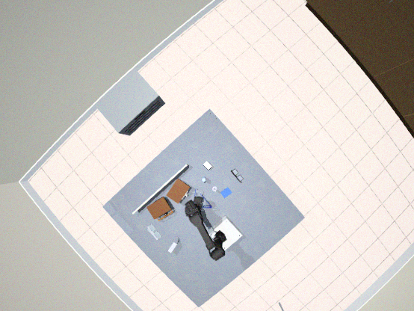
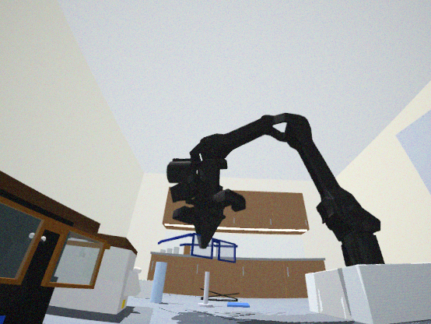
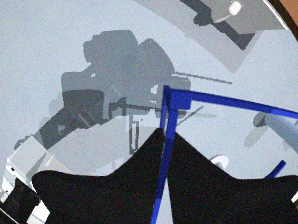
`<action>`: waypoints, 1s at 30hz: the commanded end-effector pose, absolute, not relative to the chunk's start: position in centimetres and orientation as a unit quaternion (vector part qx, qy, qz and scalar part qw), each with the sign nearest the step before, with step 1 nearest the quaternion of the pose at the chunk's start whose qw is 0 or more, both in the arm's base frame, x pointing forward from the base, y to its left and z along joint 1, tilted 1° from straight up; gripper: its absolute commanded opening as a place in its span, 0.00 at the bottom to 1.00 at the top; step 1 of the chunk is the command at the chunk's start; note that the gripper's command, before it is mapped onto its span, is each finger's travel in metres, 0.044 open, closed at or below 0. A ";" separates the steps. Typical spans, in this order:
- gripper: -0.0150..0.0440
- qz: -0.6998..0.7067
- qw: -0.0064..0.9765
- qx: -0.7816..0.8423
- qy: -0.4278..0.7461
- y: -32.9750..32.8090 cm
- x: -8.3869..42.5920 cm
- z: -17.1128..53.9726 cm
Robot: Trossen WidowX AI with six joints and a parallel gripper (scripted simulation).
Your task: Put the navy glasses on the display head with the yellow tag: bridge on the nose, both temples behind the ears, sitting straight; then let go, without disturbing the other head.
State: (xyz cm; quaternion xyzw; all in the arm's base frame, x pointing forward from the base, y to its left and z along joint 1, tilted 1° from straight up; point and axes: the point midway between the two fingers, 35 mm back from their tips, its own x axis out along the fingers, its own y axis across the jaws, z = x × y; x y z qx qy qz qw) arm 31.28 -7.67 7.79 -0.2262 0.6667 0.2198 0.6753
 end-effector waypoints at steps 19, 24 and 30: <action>0.25 0.387 0.586 -0.402 0.588 -15.3 27.9 7.9; 0.25 0.421 0.560 -0.437 0.564 -16.8 26.9 7.9; 0.25 0.460 0.527 -0.475 0.534 -18.5 25.7 7.9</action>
